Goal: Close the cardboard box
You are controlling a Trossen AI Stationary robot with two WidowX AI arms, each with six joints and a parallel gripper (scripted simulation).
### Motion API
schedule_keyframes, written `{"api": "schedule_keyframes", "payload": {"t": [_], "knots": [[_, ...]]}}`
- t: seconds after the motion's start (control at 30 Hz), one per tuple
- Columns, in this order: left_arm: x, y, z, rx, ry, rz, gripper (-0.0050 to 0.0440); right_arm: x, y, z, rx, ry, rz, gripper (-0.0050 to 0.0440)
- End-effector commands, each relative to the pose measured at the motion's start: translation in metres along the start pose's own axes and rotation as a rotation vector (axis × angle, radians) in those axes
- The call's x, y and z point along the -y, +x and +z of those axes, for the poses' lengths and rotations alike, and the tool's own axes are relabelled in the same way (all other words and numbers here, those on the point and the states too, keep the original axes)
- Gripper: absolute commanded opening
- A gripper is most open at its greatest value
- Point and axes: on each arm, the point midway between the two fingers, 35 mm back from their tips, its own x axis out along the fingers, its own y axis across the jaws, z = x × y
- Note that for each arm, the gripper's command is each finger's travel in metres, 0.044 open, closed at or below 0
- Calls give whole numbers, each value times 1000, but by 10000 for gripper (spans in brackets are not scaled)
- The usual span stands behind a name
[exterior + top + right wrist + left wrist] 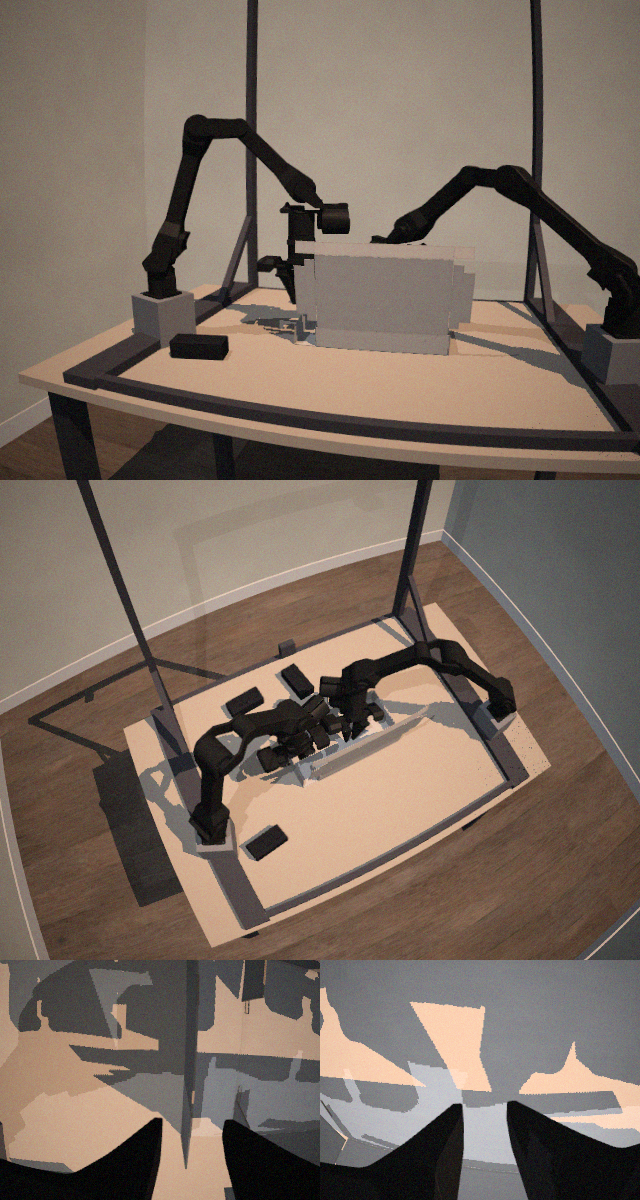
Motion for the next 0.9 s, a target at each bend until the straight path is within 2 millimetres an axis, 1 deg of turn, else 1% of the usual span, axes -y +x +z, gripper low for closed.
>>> {"api": "schedule_keyframes", "payload": {"t": [0.0,0.5,0.7,0.87], "knots": [[4,11,4,4,6,-20,101,2,-7,2,11,2,-25,151],[4,11,4,4,6,-20,101,2,-7,2,11,2,-25,151],[4,11,4,4,6,-20,101,2,-3,2,11,2,-25,151],[5,11,4,5,5,-20,101,3,5,2,11,2,-25,151]]}}
